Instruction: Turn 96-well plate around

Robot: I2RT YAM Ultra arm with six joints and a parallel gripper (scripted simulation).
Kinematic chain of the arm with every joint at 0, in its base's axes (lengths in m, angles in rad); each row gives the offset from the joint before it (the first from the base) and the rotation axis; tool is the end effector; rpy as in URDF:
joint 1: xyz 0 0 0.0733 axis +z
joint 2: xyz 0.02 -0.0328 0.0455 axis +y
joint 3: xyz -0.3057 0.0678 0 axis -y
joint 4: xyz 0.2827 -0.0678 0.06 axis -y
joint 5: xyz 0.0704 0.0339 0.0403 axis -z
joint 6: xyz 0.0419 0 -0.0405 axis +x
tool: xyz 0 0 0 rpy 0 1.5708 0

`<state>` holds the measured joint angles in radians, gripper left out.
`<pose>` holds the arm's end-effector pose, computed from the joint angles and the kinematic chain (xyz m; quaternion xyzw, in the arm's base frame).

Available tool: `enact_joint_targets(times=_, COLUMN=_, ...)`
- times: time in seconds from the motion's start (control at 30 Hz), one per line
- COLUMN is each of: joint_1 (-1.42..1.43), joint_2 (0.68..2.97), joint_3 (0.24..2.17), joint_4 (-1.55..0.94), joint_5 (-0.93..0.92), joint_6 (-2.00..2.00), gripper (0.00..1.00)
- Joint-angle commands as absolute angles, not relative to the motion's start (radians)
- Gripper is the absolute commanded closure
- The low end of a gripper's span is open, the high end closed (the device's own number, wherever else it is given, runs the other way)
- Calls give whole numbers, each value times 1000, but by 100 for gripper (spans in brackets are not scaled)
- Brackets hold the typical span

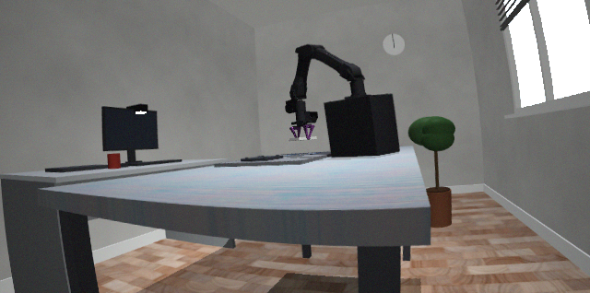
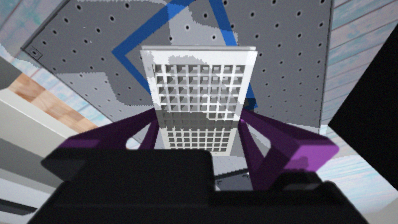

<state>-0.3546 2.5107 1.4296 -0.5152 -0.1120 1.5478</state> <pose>0.4237 -0.1507 -0.0341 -0.8132 -0.5792 -0.0391 0.0420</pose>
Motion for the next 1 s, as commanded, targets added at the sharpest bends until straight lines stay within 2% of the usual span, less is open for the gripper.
enact_joint_targets(times=0.0, joint_1=-336, joint_2=2477, joint_3=1419, joint_4=-513, joint_5=-111, joint_6=1484, gripper=100)
enact_joint_targets(times=0.97, joint_1=-113, joint_2=2382, joint_3=1282, joint_4=-447, joint_5=-111, joint_6=808, gripper=100)
